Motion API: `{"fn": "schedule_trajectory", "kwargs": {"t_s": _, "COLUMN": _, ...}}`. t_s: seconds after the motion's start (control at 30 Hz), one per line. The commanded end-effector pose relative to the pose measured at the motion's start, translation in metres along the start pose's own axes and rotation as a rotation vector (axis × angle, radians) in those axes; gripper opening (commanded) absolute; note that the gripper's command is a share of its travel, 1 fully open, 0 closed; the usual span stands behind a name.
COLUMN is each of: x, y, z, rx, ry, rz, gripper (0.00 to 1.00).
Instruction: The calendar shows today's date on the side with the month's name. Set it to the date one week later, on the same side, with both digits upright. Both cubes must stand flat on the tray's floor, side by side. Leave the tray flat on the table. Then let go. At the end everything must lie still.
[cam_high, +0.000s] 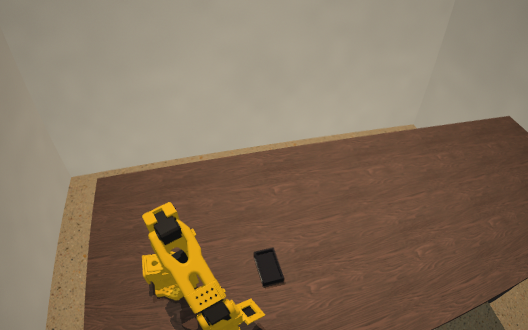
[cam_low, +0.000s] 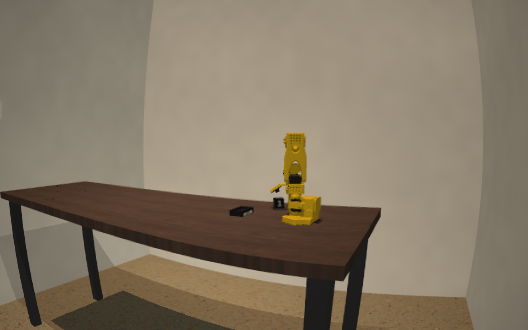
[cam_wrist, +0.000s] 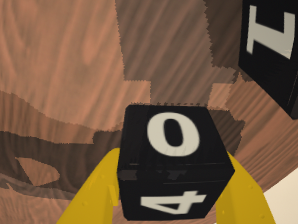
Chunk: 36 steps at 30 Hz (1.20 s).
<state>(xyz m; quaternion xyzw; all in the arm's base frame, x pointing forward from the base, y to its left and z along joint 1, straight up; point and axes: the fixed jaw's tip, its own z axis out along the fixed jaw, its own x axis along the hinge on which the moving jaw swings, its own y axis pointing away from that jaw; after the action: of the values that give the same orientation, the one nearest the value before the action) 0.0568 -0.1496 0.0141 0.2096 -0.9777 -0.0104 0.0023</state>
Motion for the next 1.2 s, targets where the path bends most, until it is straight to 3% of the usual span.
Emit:
{"fn": "schedule_trajectory", "kwargs": {"t_s": 0.0, "x": 0.001, "y": -0.007, "z": -0.005, "rx": 0.037, "ry": 0.001, "rz": -0.001, "gripper": 0.17}}
{"fn": "schedule_trajectory", "kwargs": {"t_s": 0.33, "x": 0.001, "y": -0.007, "z": -0.005, "rx": 0.037, "ry": 0.001, "rz": -0.001, "gripper": 0.01}}
{"fn": "schedule_trajectory", "kwargs": {"t_s": 0.67, "x": 0.001, "y": -0.008, "z": -0.006, "rx": 0.037, "ry": 0.001, "rz": -0.001, "gripper": 0.00}}
{"fn": "schedule_trajectory", "kwargs": {"t_s": 1.17, "x": 0.001, "y": -0.005, "z": -0.039, "rx": 0.037, "ry": 0.001, "rz": -0.001, "gripper": 0.00}}
